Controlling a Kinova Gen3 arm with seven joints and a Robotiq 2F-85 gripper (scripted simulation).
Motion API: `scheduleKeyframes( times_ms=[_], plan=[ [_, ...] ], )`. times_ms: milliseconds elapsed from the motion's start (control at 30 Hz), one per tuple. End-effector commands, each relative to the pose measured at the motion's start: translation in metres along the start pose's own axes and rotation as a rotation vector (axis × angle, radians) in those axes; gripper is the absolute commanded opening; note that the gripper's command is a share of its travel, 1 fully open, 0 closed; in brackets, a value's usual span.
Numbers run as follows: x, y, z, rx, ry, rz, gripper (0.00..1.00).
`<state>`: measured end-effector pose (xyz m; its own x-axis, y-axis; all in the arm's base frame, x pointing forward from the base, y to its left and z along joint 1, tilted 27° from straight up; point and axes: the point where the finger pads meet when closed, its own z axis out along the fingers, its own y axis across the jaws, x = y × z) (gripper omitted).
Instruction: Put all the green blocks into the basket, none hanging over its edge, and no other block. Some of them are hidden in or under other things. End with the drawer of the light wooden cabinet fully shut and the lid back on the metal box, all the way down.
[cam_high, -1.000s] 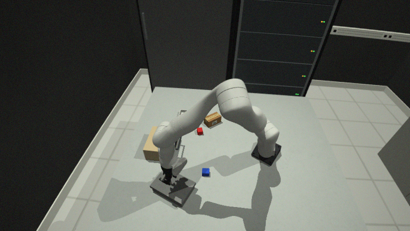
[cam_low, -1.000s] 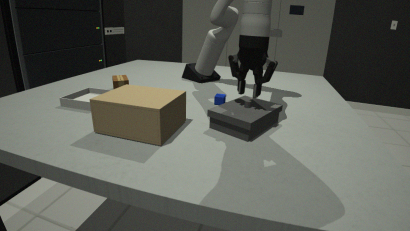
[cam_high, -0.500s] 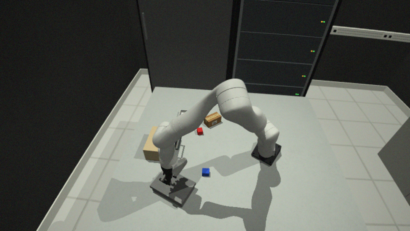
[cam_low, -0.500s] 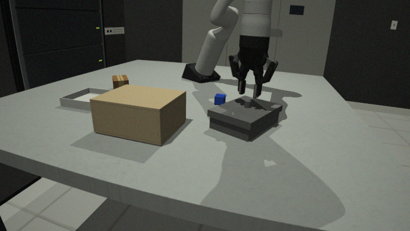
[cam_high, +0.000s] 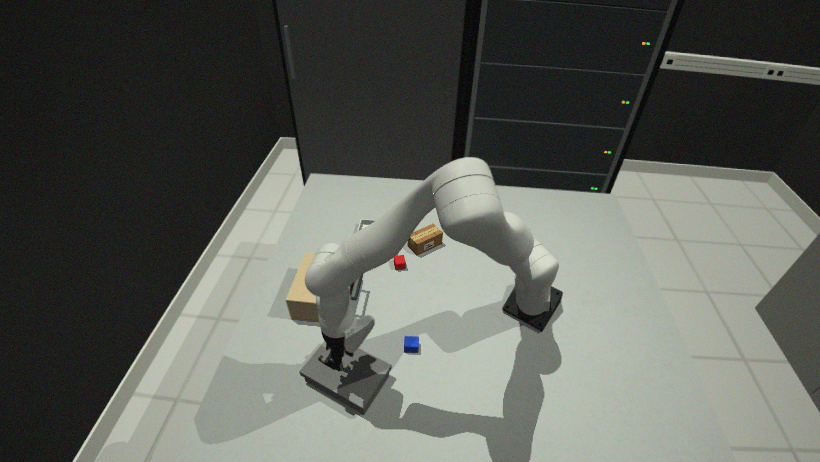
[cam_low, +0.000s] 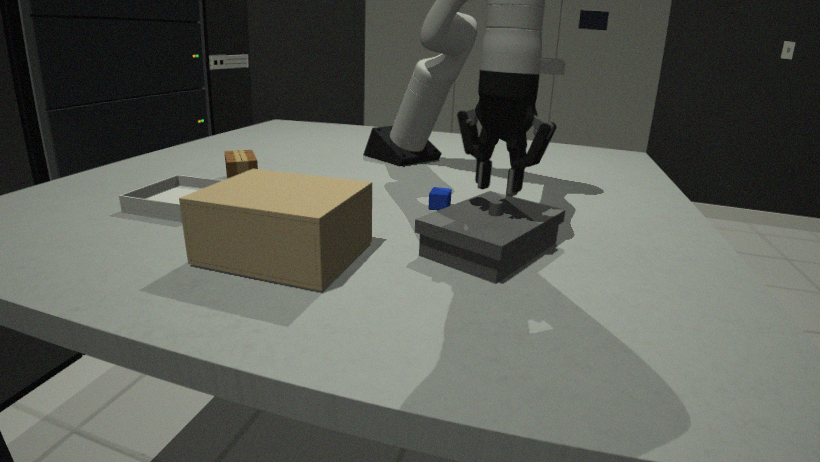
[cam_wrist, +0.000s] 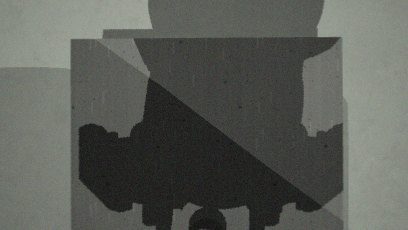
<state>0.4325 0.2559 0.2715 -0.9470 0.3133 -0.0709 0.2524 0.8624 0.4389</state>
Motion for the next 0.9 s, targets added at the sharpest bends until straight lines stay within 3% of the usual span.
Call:
scheduleKeyframes(
  times_ms=[0,867],
  plan=[
    [0.000,0.002,0.002,-0.005,-0.003,0.005,0.48],
    [0.001,0.001,0.020,-0.002,-0.001,0.006,0.48]
  ],
)
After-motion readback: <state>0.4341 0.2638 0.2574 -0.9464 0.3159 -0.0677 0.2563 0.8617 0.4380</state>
